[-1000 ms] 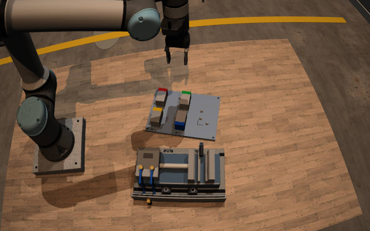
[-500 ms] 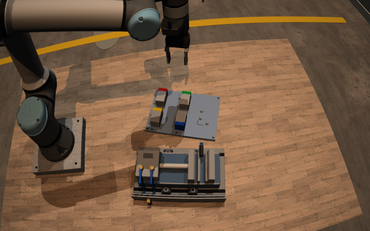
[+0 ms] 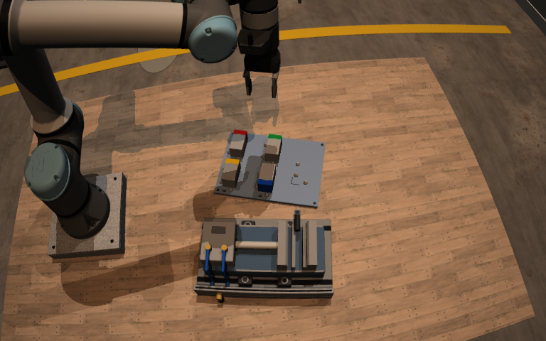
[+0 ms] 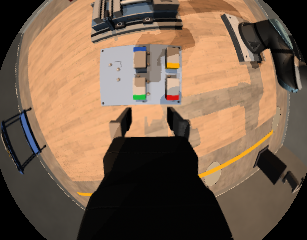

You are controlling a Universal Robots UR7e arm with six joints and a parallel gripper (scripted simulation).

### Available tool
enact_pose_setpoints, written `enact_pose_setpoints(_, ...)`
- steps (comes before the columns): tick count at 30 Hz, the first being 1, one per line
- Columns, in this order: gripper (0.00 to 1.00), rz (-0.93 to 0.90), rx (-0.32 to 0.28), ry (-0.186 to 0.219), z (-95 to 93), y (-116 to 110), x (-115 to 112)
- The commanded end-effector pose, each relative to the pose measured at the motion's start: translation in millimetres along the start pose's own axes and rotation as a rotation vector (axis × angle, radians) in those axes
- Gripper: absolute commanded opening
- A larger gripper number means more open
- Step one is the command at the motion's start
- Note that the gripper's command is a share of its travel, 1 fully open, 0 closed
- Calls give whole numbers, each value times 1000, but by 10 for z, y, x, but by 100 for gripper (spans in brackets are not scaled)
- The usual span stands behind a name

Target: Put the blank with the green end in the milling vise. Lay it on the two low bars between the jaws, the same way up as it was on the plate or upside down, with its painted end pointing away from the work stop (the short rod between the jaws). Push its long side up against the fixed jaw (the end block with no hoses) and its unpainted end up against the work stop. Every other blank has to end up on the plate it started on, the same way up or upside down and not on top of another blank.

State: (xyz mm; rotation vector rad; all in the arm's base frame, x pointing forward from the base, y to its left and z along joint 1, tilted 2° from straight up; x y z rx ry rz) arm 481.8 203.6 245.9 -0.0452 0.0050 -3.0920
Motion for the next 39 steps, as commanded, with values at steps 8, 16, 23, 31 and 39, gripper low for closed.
enact_pose_setpoints(8,100,0,0,1,-539,27,-1)
enact_pose_setpoints(16,100,0,0,1,-533,-37,-4)
enact_pose_setpoints(23,100,0,0,1,-556,-133,-14)
enact_pose_setpoints(31,100,0,0,1,-556,-133,-14)
enact_pose_setpoints(39,100,0,0,1,-550,-109,-11)
Point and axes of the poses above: the point where the finger pads meet when closed, its own z axis back along the fingers, its own x axis across the jaws, y = z × x, the point moved 8 cm from there along z, back along the fingers, and after that the axes turned 15 degrees about z, right-handed, at the moved point
